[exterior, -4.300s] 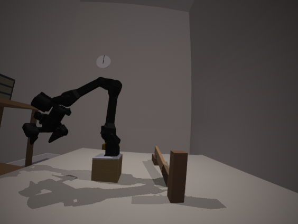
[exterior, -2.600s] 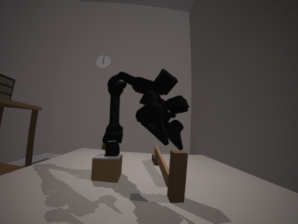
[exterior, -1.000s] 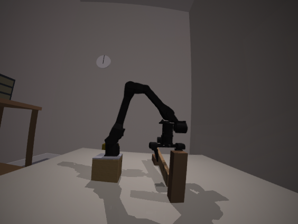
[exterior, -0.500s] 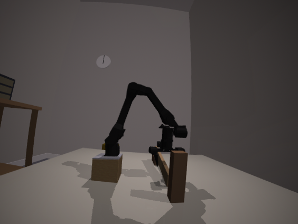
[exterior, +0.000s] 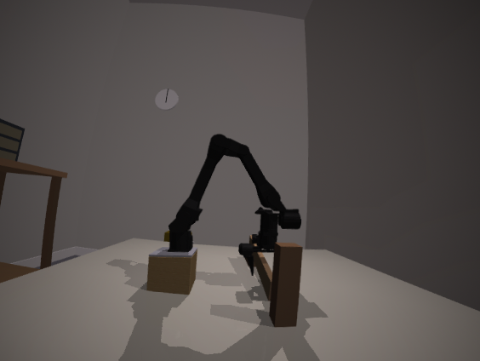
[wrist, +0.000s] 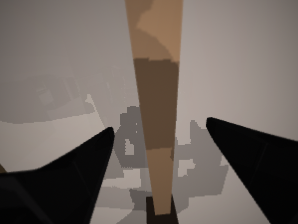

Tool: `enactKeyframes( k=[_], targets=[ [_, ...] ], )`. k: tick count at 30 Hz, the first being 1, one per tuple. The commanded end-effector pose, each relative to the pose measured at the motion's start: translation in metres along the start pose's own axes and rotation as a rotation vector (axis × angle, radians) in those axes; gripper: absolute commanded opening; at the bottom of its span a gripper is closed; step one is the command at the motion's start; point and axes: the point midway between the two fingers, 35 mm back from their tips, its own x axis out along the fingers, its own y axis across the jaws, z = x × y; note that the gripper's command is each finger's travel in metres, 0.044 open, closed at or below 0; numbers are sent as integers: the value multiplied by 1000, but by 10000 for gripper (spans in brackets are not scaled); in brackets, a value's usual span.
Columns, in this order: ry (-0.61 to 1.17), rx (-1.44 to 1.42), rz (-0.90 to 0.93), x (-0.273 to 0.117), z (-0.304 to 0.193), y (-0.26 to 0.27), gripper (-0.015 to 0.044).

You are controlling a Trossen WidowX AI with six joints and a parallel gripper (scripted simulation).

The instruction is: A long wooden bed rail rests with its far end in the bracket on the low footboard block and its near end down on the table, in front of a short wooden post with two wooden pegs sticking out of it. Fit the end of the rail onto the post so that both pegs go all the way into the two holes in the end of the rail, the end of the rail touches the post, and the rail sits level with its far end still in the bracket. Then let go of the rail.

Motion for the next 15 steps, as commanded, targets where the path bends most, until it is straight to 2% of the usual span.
enactKeyframes(
  k=[1,5,15],
  targets=[
    [-4,4,14,9,1,4,440],
    [-5,3,14,13,1,5,440],
    [-5,3,14,13,1,5,178]
  ],
)
